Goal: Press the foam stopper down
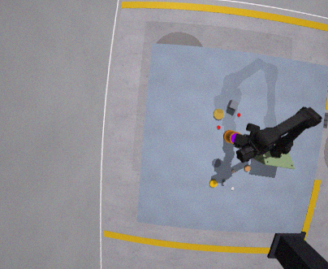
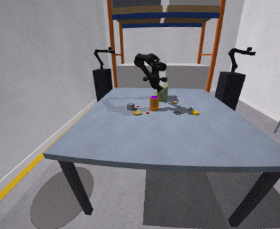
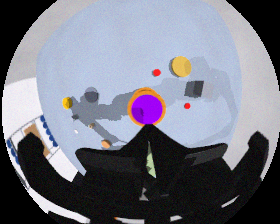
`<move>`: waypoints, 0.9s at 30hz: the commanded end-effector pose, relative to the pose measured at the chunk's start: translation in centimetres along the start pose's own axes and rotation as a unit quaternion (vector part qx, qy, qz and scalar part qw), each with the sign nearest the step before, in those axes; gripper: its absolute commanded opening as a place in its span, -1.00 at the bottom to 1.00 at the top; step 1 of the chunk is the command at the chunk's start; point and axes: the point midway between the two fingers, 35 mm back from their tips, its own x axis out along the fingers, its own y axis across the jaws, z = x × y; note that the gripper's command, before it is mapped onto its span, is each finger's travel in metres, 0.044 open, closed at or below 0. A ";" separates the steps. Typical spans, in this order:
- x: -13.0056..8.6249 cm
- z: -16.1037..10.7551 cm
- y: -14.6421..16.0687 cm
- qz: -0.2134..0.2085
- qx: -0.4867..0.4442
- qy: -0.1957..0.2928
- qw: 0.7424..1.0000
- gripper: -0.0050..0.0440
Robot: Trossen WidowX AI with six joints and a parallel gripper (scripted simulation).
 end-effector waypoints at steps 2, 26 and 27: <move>0.0 0.0 0.0 0.000 -0.001 0.000 1.000 -0.80; -4.5 -0.2 -0.1 0.020 -0.038 -0.038 0.998 -0.80; -3.8 -0.1 0.0 0.019 -0.035 -0.035 0.999 -0.80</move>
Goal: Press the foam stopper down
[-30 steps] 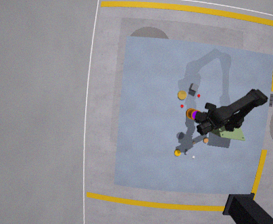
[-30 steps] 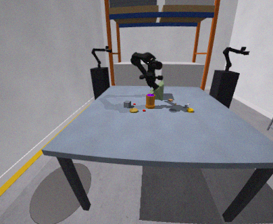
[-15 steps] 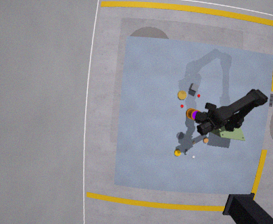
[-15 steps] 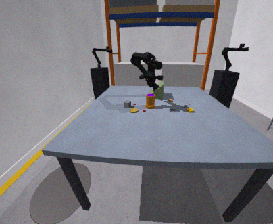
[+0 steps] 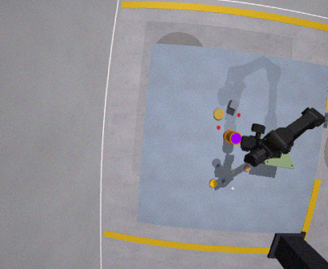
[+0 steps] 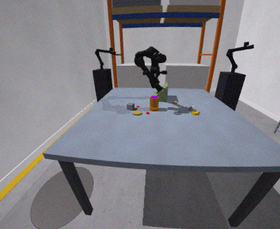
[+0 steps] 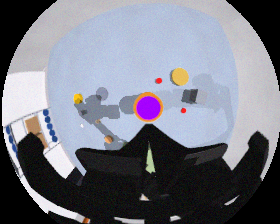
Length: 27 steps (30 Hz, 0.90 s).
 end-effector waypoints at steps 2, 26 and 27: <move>2.8 0.1 -0.1 -0.009 0.009 0.015 1.000 -0.80; 11.4 -0.9 -0.6 -0.027 0.037 0.048 0.998 -0.80; 11.4 -0.9 -0.6 -0.027 0.037 0.048 0.998 -0.80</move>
